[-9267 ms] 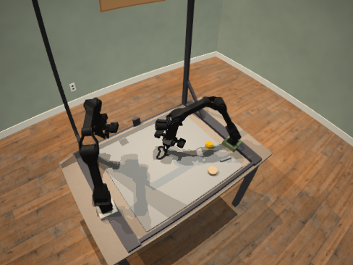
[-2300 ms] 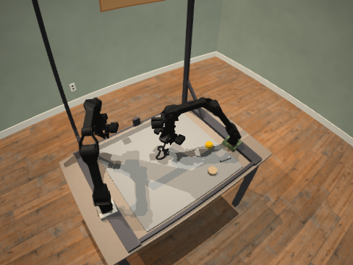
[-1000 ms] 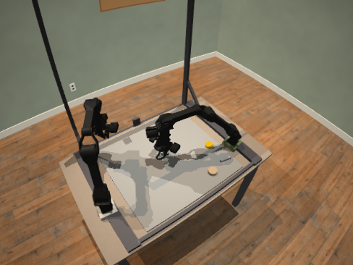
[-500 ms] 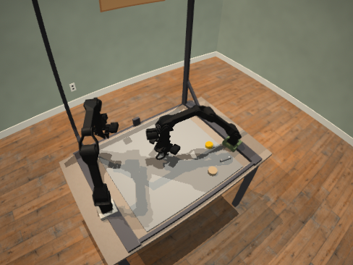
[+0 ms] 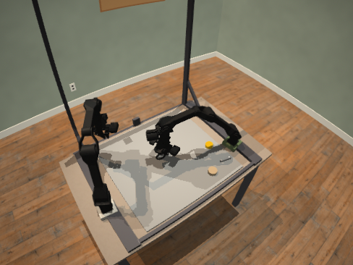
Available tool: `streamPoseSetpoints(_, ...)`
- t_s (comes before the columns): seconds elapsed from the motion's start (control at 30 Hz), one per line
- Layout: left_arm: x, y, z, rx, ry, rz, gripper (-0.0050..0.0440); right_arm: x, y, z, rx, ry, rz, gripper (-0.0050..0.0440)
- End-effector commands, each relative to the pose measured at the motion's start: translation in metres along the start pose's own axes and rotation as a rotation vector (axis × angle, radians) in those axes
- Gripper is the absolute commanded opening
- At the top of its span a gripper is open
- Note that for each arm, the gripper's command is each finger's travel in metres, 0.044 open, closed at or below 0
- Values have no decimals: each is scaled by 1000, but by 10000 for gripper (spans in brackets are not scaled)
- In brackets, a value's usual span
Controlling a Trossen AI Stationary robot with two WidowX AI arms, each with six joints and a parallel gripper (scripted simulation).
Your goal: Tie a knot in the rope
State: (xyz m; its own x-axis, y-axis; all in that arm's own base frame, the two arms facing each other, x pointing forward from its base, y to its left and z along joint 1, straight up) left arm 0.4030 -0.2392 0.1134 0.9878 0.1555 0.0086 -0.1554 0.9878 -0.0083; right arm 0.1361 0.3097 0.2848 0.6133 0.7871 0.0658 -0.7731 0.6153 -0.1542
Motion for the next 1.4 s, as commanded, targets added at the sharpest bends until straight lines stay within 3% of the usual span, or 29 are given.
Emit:
streamPoseSetpoints(0.0, 0, 0, 2, -11, -15, -2, 85, -3, -2, 8, 6, -24, -7, 85)
streamPoseSetpoints(0.5, 0, 0, -4, -11, -15, -2, 85, -3, -2, 8, 6, -24, -7, 85)
streamPoseSetpoints(0.6, 0, 0, -4, -11, -15, -2, 30, -3, -2, 8, 6, -24, -7, 85)
streamPoseSetpoints(1.37, 0, 0, -2, -11, -15, -2, 30, -3, -2, 8, 6, -24, -7, 85)
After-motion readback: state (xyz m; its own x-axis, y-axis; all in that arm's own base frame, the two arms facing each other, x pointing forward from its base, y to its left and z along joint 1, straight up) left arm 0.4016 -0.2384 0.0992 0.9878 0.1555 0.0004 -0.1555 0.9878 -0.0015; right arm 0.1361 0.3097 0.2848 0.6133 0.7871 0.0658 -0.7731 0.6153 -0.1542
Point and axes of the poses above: on each arm, the point midway between the two fingers, 35 mm back from their tips, its own z axis back along the fingers, its own y axis across the jaws, x = y × z, the point moved 8 cm from there along z, back along the fingers, and after that the axes turned 5 degrees about -z, right-handed, at the moved point
